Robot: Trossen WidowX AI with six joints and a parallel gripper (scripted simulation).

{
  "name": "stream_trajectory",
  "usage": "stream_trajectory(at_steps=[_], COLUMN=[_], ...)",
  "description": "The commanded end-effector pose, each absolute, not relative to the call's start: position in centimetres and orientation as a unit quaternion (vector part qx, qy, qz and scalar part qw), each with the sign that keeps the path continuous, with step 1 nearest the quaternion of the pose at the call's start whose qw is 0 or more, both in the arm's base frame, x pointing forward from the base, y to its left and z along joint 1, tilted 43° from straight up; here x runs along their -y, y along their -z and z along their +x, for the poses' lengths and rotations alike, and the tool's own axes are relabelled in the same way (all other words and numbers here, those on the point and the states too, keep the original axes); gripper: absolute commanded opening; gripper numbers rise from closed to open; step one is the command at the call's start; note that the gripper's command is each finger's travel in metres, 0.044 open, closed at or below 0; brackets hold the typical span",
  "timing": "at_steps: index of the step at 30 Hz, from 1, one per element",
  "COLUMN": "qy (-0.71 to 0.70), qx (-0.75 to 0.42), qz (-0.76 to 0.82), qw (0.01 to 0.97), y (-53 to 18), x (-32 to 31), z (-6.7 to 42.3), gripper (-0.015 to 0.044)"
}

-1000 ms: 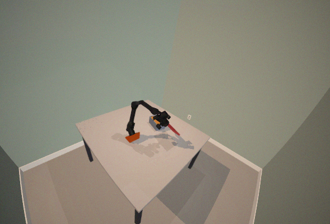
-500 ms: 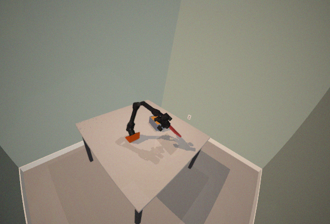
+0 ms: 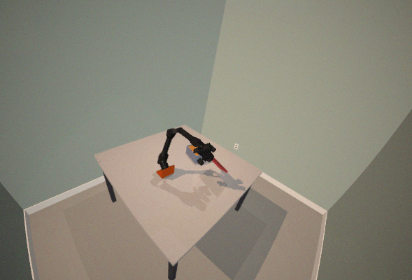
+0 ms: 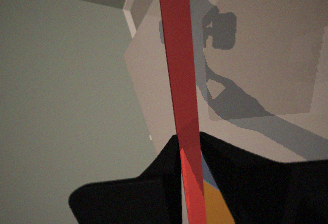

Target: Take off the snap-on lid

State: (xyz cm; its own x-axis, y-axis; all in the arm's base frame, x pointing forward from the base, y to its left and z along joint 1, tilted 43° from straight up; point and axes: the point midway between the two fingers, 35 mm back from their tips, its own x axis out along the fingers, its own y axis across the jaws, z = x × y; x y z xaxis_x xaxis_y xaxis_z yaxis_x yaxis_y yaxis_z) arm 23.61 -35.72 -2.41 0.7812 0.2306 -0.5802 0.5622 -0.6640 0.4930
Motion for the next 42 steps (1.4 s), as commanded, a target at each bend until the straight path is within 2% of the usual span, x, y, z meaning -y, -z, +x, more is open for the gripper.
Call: stream_trajectory(at_steps=[1, 42], qy=[0.237, 0.237], qx=[-0.223, -0.223], qz=[0.881, 0.881], qw=[0.345, 0.345], y=[2.5, 5.1], x=[35.4, 32.9], z=[23.7, 24.0], gripper=[0.0, 0.0])
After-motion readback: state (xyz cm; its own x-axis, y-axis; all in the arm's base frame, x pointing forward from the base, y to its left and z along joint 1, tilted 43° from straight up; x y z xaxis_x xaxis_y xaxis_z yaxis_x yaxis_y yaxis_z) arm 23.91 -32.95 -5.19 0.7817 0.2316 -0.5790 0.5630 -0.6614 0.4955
